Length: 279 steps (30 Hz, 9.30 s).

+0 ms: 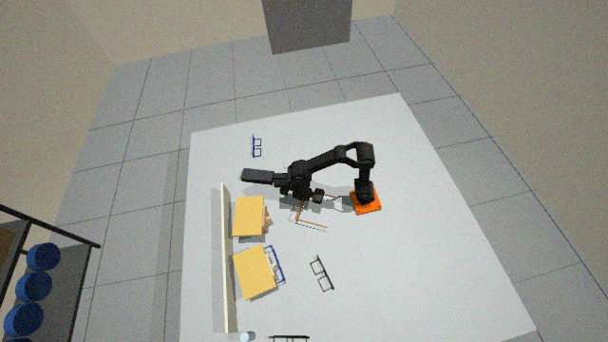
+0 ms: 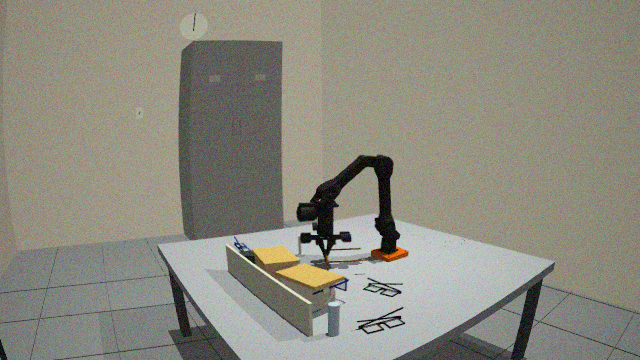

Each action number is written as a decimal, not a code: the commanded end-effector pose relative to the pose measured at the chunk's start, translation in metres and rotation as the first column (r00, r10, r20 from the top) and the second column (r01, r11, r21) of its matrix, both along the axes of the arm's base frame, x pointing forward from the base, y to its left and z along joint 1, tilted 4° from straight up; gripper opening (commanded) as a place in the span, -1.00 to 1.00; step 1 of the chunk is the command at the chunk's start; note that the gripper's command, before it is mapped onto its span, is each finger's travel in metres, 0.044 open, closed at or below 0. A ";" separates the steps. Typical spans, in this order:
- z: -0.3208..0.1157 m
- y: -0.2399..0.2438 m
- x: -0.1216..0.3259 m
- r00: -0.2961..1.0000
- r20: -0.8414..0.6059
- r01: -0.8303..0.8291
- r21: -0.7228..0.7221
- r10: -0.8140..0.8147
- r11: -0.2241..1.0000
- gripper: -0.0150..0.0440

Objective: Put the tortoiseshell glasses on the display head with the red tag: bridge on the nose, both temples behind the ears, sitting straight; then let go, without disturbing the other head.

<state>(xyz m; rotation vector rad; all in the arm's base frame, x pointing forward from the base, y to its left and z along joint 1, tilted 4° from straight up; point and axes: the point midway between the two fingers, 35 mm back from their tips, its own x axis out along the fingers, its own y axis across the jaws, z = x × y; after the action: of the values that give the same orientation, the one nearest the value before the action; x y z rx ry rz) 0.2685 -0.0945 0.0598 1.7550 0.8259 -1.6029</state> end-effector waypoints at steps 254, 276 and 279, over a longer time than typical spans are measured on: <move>0.114 -0.056 -0.067 -0.312 -0.026 -0.827 -0.485 0.950 -0.285 -0.49; 0.126 -0.069 -0.086 -0.677 -0.404 -0.425 -0.468 0.615 -0.775 -0.49; 0.128 -0.071 -0.088 -0.702 -0.456 -0.358 -0.439 0.547 -0.824 -0.49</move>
<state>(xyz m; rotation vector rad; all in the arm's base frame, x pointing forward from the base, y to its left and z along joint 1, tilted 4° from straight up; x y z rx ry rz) 0.1834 -0.1647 0.1859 -0.1423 0.9797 0.2603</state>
